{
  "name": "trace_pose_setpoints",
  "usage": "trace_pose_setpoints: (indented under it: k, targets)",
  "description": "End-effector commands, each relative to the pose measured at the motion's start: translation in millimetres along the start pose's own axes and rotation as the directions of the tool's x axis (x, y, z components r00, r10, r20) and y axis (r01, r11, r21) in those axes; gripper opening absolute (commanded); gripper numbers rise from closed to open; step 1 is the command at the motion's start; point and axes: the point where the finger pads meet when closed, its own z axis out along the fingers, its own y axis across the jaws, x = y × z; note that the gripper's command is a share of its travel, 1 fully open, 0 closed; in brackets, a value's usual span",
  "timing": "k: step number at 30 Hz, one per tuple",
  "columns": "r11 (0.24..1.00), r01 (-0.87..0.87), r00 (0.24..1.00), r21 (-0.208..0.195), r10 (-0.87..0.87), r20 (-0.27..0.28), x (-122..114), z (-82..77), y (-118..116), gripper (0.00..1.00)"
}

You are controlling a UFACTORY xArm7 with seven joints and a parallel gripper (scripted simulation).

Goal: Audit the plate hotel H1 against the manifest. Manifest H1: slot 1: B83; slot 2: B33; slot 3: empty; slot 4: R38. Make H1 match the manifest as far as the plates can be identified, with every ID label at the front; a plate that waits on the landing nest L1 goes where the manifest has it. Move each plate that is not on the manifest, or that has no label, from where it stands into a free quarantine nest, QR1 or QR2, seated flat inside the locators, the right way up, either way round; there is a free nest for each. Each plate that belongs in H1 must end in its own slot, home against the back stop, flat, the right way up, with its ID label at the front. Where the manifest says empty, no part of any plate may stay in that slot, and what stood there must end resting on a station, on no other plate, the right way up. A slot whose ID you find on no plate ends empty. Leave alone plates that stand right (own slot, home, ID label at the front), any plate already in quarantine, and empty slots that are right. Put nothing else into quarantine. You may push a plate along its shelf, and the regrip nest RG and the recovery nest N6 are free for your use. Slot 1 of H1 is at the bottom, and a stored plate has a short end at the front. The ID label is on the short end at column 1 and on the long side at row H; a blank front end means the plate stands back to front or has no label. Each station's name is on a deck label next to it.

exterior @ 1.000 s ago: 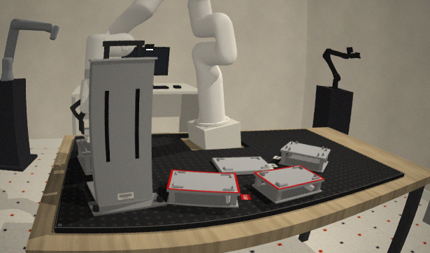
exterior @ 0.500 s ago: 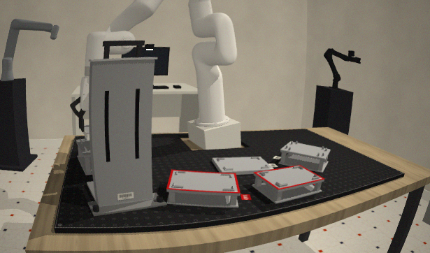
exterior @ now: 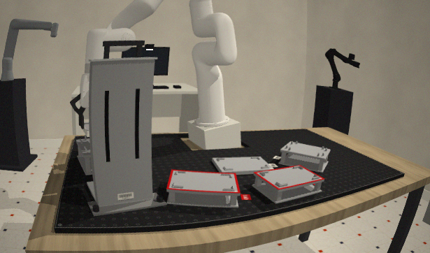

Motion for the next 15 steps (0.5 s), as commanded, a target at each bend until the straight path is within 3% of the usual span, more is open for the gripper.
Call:
trace_pose_setpoints:
  k: [1,15]
  targets:
    - [1.0,0.0,1.0,-0.005,0.0,-0.001,0.4,-4.6,1.6,0.0]
    - [1.0,0.0,1.0,-0.005,0.0,-0.001,0.4,-12.7,1.6,0.0]
